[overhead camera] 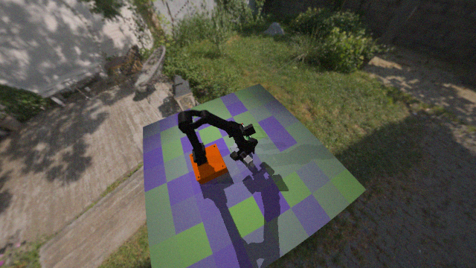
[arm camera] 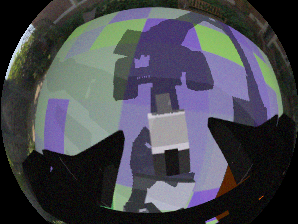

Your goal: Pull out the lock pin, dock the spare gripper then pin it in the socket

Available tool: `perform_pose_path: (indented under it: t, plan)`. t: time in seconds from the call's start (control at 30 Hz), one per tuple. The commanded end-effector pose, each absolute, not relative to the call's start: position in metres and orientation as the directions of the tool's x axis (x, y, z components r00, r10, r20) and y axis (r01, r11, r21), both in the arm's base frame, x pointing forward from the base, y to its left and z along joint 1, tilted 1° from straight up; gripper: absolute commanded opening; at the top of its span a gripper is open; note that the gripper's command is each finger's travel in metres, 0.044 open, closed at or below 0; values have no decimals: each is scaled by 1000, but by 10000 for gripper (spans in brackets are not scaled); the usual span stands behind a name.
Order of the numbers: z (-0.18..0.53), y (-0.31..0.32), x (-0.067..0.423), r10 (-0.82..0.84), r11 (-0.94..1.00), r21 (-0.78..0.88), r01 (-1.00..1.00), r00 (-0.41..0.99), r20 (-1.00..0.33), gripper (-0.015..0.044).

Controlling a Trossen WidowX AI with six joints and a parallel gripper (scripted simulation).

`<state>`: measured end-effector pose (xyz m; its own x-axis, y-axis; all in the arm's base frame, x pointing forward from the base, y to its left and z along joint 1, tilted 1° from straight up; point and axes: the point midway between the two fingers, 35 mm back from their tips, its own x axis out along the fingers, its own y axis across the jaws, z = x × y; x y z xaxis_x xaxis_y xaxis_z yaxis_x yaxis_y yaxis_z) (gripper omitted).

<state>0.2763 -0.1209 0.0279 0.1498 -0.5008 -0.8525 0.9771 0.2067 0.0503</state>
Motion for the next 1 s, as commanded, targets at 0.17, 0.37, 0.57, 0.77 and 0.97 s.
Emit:
perform_pose_path:
  t: [0.17, 0.37, 0.57, 0.77, 0.97]
  plan:
    - [11, -121, 276, -501, 203, 43, 978, 142, -854, 440]
    - [1, -121, 277, -501, 203, 43, 978, 142, -854, 440]
    - [-9, -121, 277, -501, 203, 43, 978, 141, -854, 440]
    - [-19, -121, 277, -501, 203, 43, 978, 141, -854, 440]
    - [-29, -120, 276, -501, 203, 43, 978, 141, -854, 440]
